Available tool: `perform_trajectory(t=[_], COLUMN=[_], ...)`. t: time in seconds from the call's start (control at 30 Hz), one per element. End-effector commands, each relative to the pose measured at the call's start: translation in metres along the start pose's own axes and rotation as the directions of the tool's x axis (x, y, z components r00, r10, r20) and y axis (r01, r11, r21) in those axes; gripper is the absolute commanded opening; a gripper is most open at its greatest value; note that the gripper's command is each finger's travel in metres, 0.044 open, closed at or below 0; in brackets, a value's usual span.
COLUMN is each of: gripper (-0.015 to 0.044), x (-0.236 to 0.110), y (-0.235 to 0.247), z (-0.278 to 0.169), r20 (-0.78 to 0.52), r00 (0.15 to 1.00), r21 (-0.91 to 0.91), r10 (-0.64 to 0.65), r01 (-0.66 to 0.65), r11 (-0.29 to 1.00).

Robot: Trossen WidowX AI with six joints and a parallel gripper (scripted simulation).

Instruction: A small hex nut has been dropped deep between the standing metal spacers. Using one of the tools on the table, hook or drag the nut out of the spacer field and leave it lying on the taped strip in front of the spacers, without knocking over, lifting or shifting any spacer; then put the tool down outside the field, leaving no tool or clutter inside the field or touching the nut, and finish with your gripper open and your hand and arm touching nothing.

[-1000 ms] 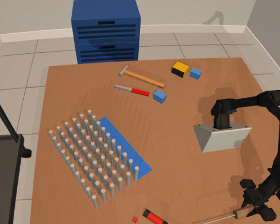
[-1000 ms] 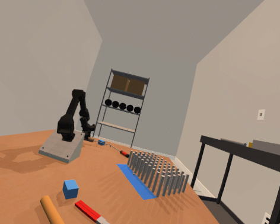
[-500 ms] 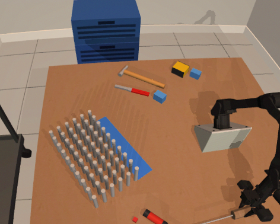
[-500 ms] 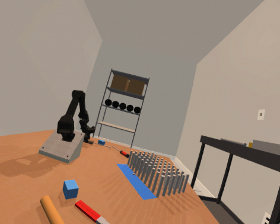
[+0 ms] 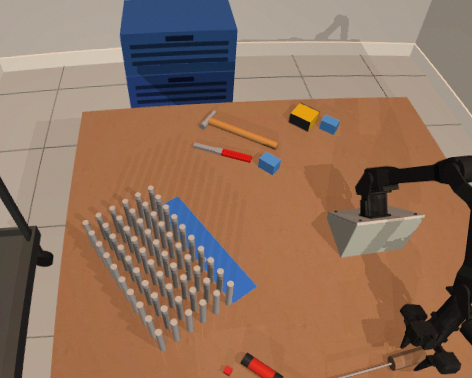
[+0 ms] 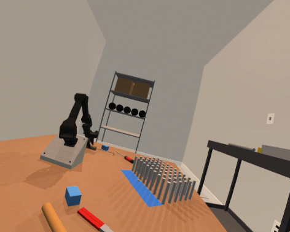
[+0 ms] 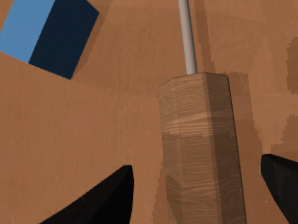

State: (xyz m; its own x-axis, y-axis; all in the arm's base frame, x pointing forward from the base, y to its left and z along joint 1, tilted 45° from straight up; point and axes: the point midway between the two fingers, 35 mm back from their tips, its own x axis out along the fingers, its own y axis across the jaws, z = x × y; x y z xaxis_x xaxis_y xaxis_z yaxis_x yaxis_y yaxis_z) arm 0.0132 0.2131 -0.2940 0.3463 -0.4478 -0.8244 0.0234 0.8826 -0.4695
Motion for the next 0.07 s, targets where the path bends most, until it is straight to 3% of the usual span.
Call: perform_trajectory(t=[0.0, 0.03], gripper=[0.042, 0.044], x=[-0.0005, -0.0005], y=[0.0002, 0.0002], z=[0.0003, 0.0003], r20=[0.0, 0.0], r00=[1.0, 1.0], r21=[0.0, 0.0], r10=[0.0, 0.0], r01=[0.0, 0.0], r11=[1.0, 1.0])
